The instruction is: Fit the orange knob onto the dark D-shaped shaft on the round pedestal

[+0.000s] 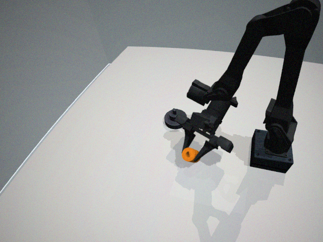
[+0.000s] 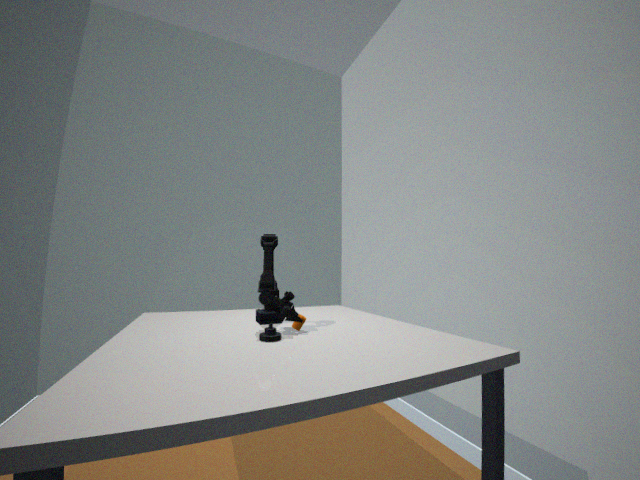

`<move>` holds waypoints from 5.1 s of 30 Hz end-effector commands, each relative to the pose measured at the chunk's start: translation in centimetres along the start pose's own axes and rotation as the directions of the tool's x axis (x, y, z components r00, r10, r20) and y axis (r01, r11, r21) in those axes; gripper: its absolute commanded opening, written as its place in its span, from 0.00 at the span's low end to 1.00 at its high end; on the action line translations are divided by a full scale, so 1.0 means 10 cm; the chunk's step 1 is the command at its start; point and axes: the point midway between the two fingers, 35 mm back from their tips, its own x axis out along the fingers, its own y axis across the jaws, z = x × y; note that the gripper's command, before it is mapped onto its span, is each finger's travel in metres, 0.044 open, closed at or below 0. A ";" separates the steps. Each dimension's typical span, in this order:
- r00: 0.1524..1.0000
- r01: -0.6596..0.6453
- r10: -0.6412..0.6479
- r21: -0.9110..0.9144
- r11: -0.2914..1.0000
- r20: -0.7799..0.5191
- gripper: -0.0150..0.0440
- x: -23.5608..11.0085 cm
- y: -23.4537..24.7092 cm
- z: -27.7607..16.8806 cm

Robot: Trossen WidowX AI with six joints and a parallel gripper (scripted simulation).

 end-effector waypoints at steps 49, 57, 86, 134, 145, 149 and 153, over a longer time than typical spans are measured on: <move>0.984 -0.005 0.004 0.005 1.000 0.180 1.00 -0.08 0.02 -0.09; 0.984 -0.005 0.004 0.005 1.000 0.180 1.00 -0.15 -0.01 0.03; 0.542 -0.018 0.032 0.026 0.999 -0.840 1.00 -0.53 0.02 0.79; 0.509 0.752 0.000 0.444 0.487 -0.861 1.00 -0.40 0.02 0.53; 0.509 0.752 -0.001 0.444 0.487 -0.861 1.00 -0.30 0.00 0.38; 0.509 0.752 -0.001 0.444 0.487 -0.861 1.00 -0.26 -0.01 0.33; 0.509 0.752 -0.001 0.444 0.487 -0.861 1.00 -0.22 -0.01 0.28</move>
